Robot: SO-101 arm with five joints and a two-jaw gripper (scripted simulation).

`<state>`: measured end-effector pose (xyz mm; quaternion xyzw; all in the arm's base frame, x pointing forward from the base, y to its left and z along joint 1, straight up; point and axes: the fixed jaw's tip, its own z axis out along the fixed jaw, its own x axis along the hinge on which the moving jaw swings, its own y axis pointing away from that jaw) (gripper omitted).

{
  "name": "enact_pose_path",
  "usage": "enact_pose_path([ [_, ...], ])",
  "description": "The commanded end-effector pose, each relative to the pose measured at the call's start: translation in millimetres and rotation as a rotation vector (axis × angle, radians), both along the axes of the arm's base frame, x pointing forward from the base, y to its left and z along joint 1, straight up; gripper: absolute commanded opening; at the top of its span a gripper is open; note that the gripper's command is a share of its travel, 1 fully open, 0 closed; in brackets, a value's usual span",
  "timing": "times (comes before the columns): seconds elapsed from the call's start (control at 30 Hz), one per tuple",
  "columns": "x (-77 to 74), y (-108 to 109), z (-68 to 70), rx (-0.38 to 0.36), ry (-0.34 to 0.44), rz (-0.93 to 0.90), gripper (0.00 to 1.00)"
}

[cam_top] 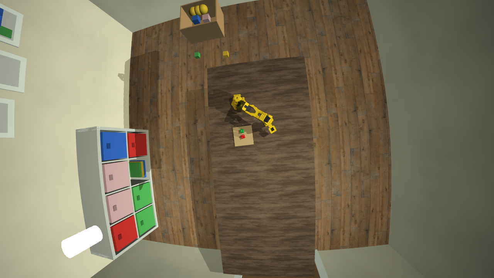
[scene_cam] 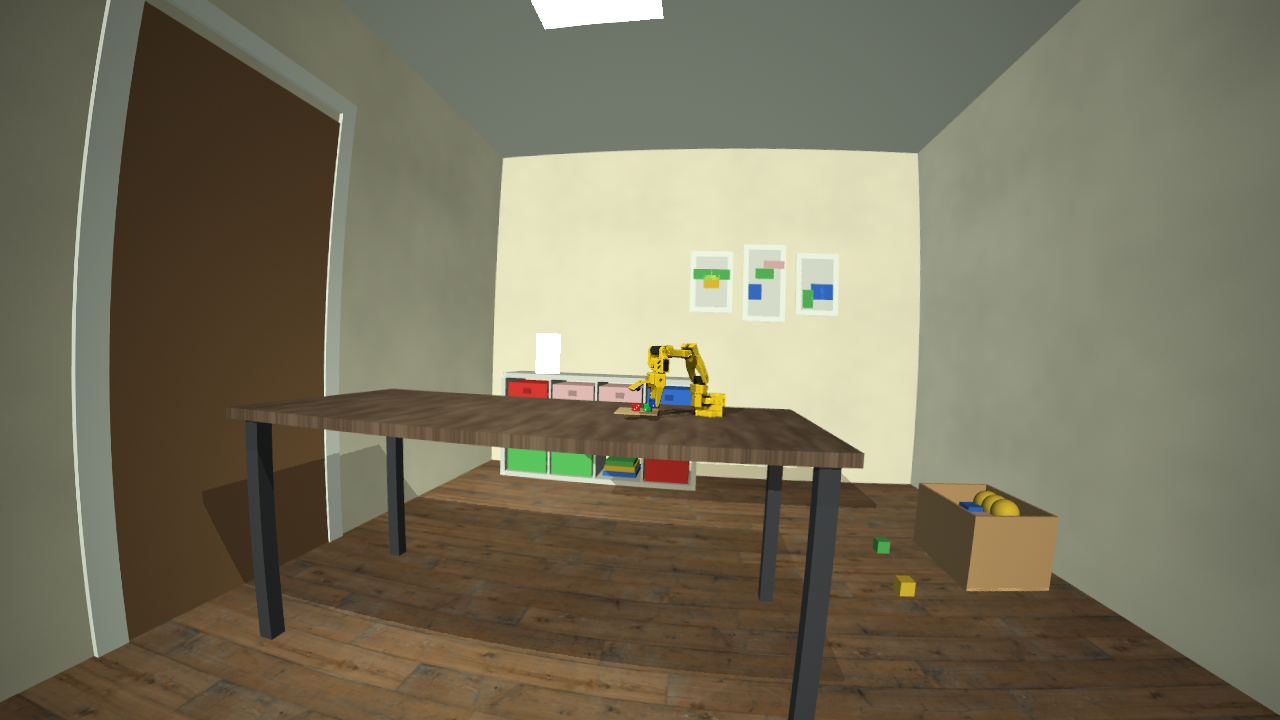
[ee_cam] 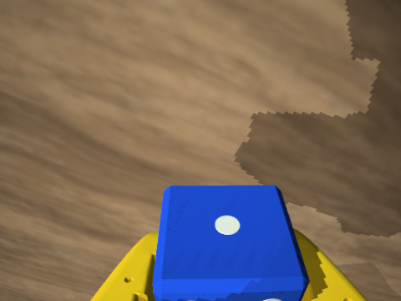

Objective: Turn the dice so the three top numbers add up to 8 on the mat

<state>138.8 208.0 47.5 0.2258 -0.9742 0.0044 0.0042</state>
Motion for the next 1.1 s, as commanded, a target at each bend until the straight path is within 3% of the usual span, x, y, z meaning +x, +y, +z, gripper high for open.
enact_pose_path([
  [0.0, 4.4, 8.1, 22.1, 0.079, -0.054, -0.001, 0.0],
  [0.27, 5.7, 7.5, 22.2, 0.08, -0.055, -0.006, 0.0],
  [0.43, 15.6, 1.4, 21.9, 0.08, -0.058, -0.05, 0.0],
  [0.63, 43.3, -18.9, 21.2, 0.08, -0.066, -0.181, 0.0],
  [0.73, 49.1, -23.9, 21.0, 0.08, -0.068, -0.21, 0.0],
  [1.07, 105.6, -95.8, 18.8, 0.076, -0.093, -0.552, 0.0],
])
